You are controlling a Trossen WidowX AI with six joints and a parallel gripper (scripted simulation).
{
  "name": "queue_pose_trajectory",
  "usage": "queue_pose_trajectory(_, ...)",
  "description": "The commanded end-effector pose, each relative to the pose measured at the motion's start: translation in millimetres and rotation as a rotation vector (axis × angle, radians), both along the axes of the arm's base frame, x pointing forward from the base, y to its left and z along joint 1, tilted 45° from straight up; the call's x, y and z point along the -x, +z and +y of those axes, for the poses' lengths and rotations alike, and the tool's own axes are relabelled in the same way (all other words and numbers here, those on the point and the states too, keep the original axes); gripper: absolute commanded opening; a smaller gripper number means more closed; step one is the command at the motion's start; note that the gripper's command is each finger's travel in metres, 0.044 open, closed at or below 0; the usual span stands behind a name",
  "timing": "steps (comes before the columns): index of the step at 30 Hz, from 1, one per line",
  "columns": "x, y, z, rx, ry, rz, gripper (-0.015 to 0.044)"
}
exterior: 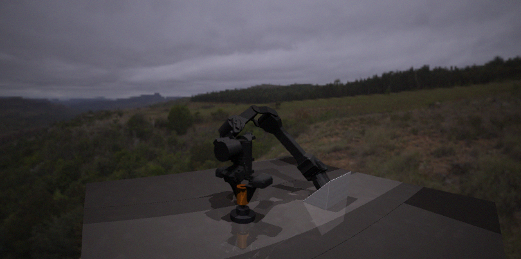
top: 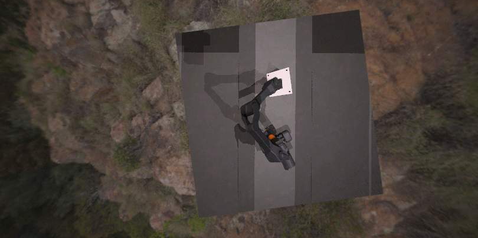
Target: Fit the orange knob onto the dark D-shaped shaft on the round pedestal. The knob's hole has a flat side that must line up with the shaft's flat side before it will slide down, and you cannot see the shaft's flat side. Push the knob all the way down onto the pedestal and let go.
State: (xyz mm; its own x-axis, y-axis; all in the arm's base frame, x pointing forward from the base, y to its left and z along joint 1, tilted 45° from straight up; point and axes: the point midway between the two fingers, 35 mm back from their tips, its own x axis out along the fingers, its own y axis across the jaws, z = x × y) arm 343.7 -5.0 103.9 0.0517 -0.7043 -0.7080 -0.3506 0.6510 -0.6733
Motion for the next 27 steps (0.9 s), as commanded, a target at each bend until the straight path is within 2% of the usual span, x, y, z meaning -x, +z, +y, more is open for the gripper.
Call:
queue_pose_trajectory(1,1.3,3.0,2.4,0.005,0.069,0.057,0.0000)
queue_pose_trajectory(4,1.3,3.5,2.7,0.010,0.130,0.117,0.0000)
queue_pose_trajectory(27,-1.9,-0.6,-1.4,0.010,0.130,0.117,0.0000)
